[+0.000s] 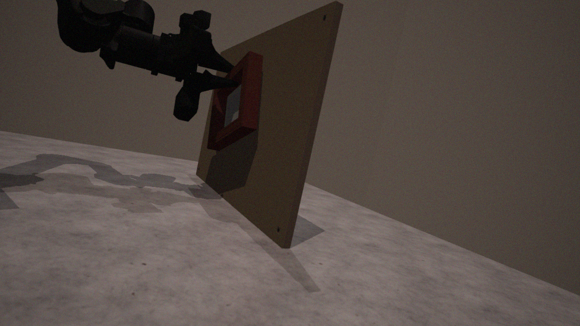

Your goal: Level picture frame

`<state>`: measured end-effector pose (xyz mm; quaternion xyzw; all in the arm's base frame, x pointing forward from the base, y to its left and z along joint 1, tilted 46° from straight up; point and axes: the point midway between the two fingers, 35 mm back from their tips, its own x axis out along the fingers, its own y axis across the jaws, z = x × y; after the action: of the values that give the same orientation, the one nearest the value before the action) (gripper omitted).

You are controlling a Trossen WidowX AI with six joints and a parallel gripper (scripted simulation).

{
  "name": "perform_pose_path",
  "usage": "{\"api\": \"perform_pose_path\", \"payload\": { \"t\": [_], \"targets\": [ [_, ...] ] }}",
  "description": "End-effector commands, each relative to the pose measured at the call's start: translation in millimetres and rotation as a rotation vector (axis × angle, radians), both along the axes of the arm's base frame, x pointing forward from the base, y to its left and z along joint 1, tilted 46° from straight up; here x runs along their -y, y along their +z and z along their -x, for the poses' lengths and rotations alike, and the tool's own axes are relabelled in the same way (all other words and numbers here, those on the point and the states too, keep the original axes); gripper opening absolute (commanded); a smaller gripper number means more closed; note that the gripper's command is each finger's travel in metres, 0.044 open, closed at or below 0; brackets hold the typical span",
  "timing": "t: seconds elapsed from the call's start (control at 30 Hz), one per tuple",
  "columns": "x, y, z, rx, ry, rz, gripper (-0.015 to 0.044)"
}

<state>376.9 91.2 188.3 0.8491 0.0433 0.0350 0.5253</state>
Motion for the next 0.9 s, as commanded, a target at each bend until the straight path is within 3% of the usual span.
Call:
{"api": "perform_pose_path", "payload": {
  "t": [0.0,0.87],
  "targets": [
    [2.7,1.6,-0.4,0.006,-0.008,-0.005,0.0000],
    [0.1,-3.0,-0.3,0.006,-0.008,-0.005,0.0000]
  ]
}}
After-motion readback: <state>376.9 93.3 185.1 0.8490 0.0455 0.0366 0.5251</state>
